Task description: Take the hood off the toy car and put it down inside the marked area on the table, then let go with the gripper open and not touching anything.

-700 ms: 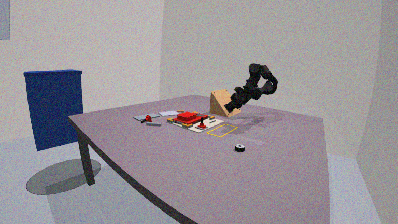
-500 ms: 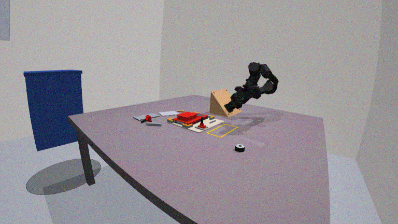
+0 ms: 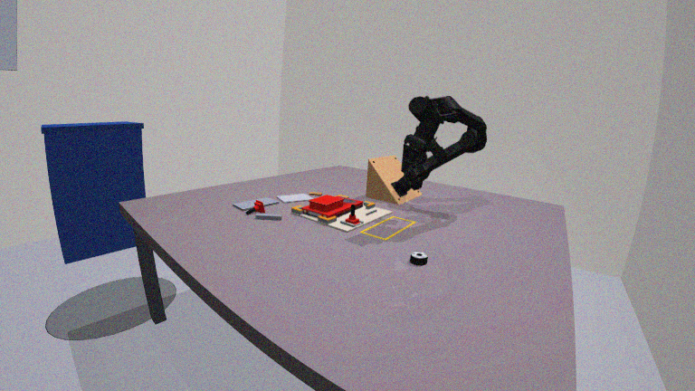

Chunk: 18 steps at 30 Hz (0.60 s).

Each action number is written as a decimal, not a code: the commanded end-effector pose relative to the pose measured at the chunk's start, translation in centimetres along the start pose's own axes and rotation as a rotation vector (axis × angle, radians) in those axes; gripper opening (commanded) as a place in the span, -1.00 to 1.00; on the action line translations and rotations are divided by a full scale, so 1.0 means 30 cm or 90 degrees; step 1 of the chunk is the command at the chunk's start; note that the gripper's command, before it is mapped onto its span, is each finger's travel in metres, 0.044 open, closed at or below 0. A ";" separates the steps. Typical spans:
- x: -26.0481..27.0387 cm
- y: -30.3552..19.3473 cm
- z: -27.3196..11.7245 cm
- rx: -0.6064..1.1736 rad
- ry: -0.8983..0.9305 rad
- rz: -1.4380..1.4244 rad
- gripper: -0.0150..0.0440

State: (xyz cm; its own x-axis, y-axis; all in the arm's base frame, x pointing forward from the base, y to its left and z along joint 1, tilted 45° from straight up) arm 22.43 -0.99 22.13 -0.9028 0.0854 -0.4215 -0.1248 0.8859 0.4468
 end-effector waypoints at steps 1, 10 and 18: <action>-0.047 -0.070 0.029 -0.003 0.039 0.126 1.00; -0.115 -0.239 0.093 0.008 0.103 0.383 1.00; -0.157 -0.376 0.176 0.009 0.167 0.607 1.00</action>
State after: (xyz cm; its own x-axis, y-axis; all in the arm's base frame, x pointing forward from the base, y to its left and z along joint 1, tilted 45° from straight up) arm 29.24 -7.86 16.75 -0.7761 0.6063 0.1735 0.5890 0.5985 0.5430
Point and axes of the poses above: the point midway between the two fingers, 35 mm back from their tips, its own z axis out along the fingers, its own x axis across the jaws, y = z × x, the point moved 2 cm from there along -z, back along the fingers, and after that the axes turned 6 degrees about z, right-handed, at the moved point
